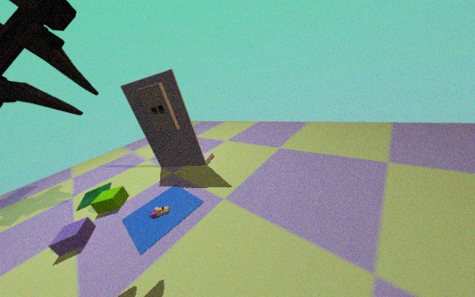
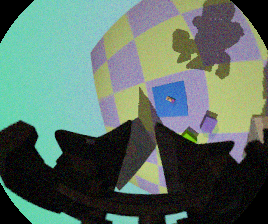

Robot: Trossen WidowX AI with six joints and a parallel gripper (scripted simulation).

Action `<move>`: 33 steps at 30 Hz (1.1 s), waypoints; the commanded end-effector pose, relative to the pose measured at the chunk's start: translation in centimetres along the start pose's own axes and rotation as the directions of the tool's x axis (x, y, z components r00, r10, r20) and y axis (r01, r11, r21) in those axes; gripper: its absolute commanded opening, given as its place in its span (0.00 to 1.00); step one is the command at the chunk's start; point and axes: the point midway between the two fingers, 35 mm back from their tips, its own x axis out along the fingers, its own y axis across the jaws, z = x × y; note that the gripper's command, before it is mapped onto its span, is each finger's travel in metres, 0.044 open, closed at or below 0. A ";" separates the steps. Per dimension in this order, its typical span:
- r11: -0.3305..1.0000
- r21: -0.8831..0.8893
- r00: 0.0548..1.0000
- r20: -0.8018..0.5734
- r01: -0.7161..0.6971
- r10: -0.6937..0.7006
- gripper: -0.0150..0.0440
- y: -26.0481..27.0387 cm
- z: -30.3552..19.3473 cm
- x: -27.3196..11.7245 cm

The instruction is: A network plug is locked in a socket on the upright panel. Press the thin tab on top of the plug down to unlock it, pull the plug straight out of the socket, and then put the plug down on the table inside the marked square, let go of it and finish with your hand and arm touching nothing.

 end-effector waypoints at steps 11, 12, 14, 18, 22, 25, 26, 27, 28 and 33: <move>1.000 0.007 1.000 0.009 -0.010 0.010 0.83 0.7 0.3 -1.1; 1.000 0.007 1.000 0.009 -0.010 0.010 0.87 0.7 0.3 -1.1; 1.000 0.007 1.000 0.009 -0.010 0.010 0.96 0.7 0.3 -1.1; 1.000 0.007 1.000 0.009 -0.010 0.010 1.00 0.7 0.3 -1.1; 1.000 0.007 1.000 0.009 -0.010 0.010 1.00 0.7 0.3 -1.1; 1.000 0.007 1.000 0.009 -0.010 0.010 1.00 0.7 0.3 -1.1; 1.000 0.007 1.000 0.009 -0.010 0.010 1.00 0.7 0.3 -1.1; 1.000 0.007 1.000 0.009 -0.010 0.010 1.00 0.7 0.3 -1.1; 1.000 0.007 1.000 0.009 -0.010 0.010 1.00 0.7 0.3 -1.1; 1.000 0.007 1.000 0.009 -0.010 0.010 1.00 0.7 0.3 -1.1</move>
